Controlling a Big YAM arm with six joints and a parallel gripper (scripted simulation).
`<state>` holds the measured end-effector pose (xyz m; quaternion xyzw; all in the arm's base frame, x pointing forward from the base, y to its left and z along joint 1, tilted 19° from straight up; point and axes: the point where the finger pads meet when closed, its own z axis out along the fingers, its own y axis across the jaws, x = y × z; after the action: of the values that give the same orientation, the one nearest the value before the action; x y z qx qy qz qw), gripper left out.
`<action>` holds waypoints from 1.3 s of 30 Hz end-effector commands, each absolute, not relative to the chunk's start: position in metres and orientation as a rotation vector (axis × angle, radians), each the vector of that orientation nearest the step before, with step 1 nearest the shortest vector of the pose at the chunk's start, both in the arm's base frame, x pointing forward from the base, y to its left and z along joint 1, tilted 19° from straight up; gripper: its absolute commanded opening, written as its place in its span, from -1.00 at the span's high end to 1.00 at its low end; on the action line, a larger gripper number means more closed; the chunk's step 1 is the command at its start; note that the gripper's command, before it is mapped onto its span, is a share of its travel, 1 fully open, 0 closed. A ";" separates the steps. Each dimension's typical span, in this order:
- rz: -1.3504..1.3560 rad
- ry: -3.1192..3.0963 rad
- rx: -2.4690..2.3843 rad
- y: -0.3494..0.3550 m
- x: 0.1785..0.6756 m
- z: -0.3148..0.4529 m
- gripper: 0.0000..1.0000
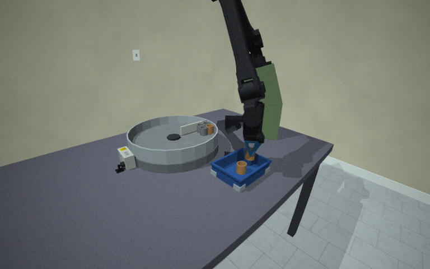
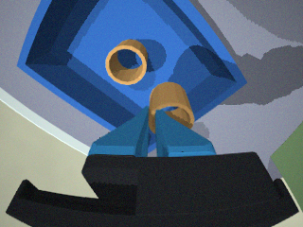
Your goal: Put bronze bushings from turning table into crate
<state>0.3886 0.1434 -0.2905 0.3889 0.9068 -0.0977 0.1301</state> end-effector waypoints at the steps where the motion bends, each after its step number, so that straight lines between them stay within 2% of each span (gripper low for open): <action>1: -0.263 2.626 1.118 0.146 0.400 -0.296 1.00; 39: -0.270 2.628 1.121 0.137 0.403 -0.320 1.00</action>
<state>0.3958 0.1366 -0.3192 0.3877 0.9073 -0.0969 0.1311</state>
